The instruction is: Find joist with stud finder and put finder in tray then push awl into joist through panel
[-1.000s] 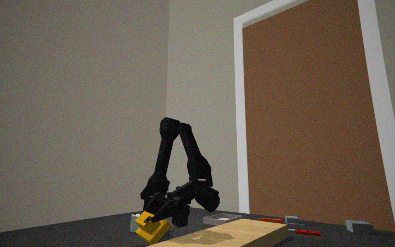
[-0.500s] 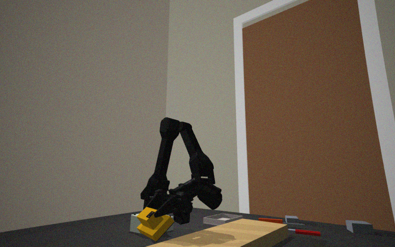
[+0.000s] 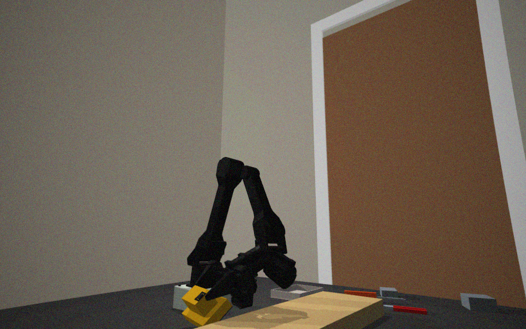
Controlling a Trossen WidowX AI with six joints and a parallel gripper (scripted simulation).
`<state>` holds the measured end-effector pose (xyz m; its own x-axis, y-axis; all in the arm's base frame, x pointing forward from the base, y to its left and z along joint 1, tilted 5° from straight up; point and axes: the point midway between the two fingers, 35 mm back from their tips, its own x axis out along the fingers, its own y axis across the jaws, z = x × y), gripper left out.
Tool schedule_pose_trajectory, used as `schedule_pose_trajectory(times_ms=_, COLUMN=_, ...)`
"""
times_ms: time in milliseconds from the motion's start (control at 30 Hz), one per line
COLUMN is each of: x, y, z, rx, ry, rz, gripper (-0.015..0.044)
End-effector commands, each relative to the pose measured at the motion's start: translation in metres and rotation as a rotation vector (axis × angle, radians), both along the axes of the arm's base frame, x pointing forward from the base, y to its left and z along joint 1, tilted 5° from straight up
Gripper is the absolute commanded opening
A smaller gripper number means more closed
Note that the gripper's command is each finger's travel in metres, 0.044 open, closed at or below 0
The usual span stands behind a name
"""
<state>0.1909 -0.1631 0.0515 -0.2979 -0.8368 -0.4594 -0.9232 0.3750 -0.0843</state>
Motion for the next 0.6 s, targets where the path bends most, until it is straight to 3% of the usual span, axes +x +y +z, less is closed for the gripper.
schedule_pose_trajectory(times_ms=0, x=0.0002, y=0.0003, z=-0.0061, rx=0.0, ry=-0.002, rz=-0.002, gripper=0.0)
schedule_pose_trajectory(times_ms=133, x=0.0004, y=0.0005, z=-0.0099, rx=0.002, ry=-0.002, rz=-0.002, gripper=0.0)
schedule_pose_trajectory(times_ms=567, x=0.0004, y=0.0005, z=-0.0099, rx=0.002, ry=-0.002, rz=-0.002, gripper=0.0341)
